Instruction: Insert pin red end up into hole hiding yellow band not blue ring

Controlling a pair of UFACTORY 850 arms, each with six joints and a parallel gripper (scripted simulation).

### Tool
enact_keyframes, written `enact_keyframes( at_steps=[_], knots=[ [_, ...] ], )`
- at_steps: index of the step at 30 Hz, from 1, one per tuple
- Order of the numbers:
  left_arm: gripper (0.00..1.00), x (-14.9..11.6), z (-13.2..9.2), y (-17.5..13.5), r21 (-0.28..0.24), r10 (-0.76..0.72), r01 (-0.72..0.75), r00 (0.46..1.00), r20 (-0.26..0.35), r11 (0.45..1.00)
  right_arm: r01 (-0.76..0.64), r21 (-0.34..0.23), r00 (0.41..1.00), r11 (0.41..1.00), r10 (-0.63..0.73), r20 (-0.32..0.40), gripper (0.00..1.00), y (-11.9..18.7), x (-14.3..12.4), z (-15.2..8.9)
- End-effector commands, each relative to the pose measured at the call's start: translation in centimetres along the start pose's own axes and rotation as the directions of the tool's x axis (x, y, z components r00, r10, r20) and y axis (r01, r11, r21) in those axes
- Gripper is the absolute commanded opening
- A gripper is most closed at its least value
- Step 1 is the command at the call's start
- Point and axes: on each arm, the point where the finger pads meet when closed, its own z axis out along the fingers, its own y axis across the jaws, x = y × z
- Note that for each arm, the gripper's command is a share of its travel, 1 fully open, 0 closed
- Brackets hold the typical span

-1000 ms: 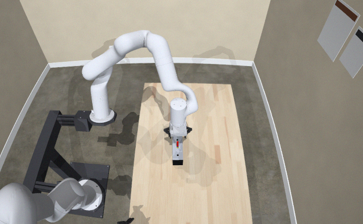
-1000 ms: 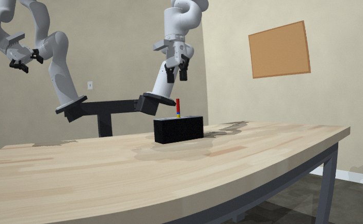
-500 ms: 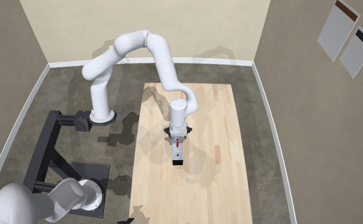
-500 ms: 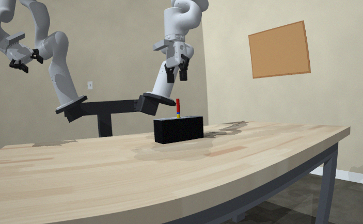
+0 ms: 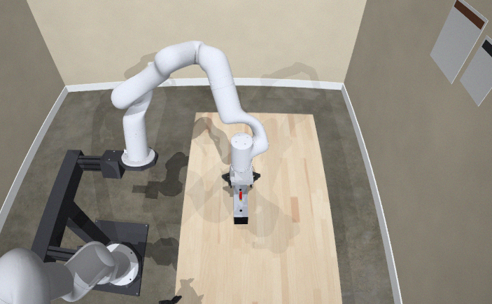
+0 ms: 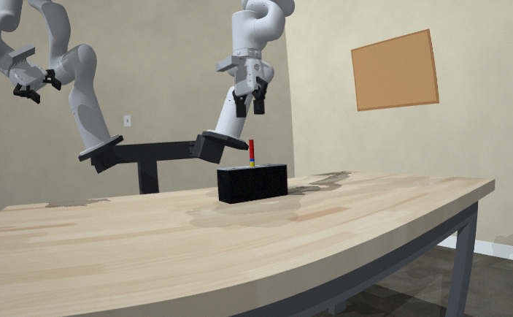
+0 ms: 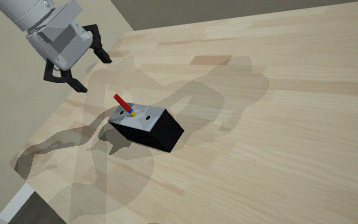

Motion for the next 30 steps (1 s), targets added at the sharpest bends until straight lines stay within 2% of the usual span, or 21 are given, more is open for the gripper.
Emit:
enact_keyframes(
  at_steps=[1, 17, 18, 30],
  knots=[
    [1.0, 0.0, -0.1, -0.1, 0.002, 0.0, 0.0, 1.0, -0.001, 1.0, 0.001, -0.001, 1.0, 1.0, -0.001, -0.001, 1.0, 0.0, 0.1, 0.0],
    [1.0, 0.0, -0.1, -0.1, 0.002, 0.0, 0.0, 1.0, -0.001, 1.0, 0.001, -0.001, 1.0, 1.0, -0.001, -0.001, 1.0, 0.0, 0.1, 0.0],
    [1.0, 0.1, 5.3, 0.1, 0.002, 0.0, 0.0, 1.0, -0.001, 1.0, 0.001, -0.001, 1.0, 1.0, -0.001, -0.001, 1.0, 0.0, 0.1, 0.0],
    [1.0, 0.1, 5.3, 0.1, 0.002, 0.0, 0.0, 1.0, -0.001, 1.0, 0.001, -0.001, 1.0, 1.0, -0.001, -0.001, 1.0, 0.0, 0.1, 0.0]
  ],
)
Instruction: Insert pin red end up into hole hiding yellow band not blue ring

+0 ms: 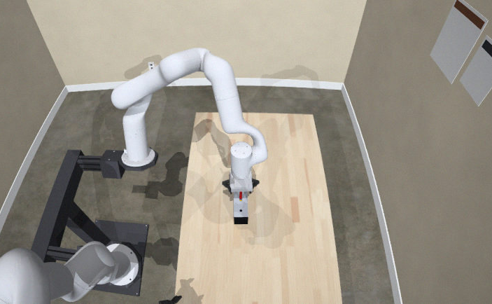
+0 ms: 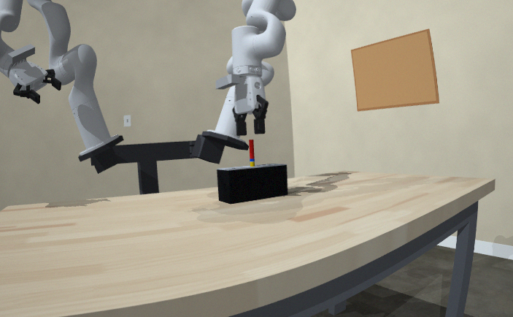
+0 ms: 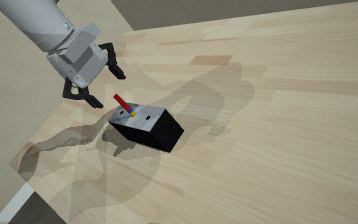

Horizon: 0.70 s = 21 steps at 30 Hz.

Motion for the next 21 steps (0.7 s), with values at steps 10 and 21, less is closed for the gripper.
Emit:
enact_keyframes(
  at_steps=[10, 21],
  knots=[
    [1.0, 0.0, 3.9, 0.0, 0.001, 0.0, 0.0, 1.0, -0.001, 1.0, 0.001, -0.001, 1.0, 1.0, -0.001, -0.001, 1.0, 0.0, 0.1, 0.0],
    [1.0, 0.0, 3.9, 0.0, 0.001, 0.0, 0.0, 1.0, -0.001, 1.0, 0.001, -0.001, 1.0, 1.0, -0.001, -0.001, 1.0, 0.0, 0.1, 0.0]
  ],
)
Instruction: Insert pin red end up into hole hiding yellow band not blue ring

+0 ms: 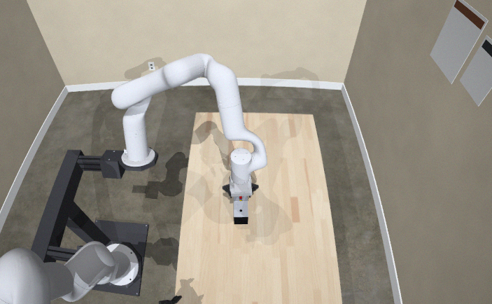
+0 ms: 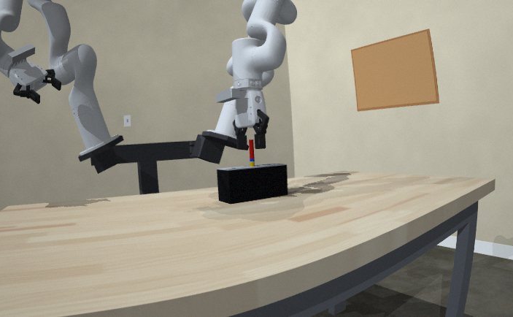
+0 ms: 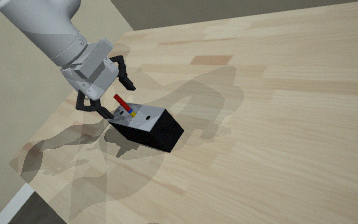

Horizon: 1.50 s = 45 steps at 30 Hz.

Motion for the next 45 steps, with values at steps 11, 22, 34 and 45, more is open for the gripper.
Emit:
enact_keyframes(
  at_steps=[11, 22, 34, 45],
  knots=[
    [0.0, 0.05, -0.11, -0.1, 0.002, 0.0, 0.0, 1.0, -0.001, 1.0, 0.001, -0.001, 1.0, 1.0, -0.001, -0.001, 1.0, 0.03, 0.06, -0.04],
    [0.0, 0.06, -0.14, -0.16, 0.003, -0.001, 0.001, 1.0, -0.002, 1.0, 0.001, -0.001, 1.0, 1.0, -0.001, -0.001, 1.0, 0.03, 0.06, -0.04],
    [0.0, 0.06, -0.14, -0.16, 0.003, -0.001, 0.001, 1.0, -0.002, 1.0, 0.001, -0.001, 1.0, 1.0, -0.001, -0.001, 1.0, 0.03, 0.06, -0.04],
    [0.0, 0.05, -1.05, -0.09, 0.003, -0.001, 0.001, 1.0, -0.002, 1.0, 0.001, -0.001, 1.0, 1.0, -0.001, -0.001, 1.0, 0.03, 0.06, -0.04]
  ],
)
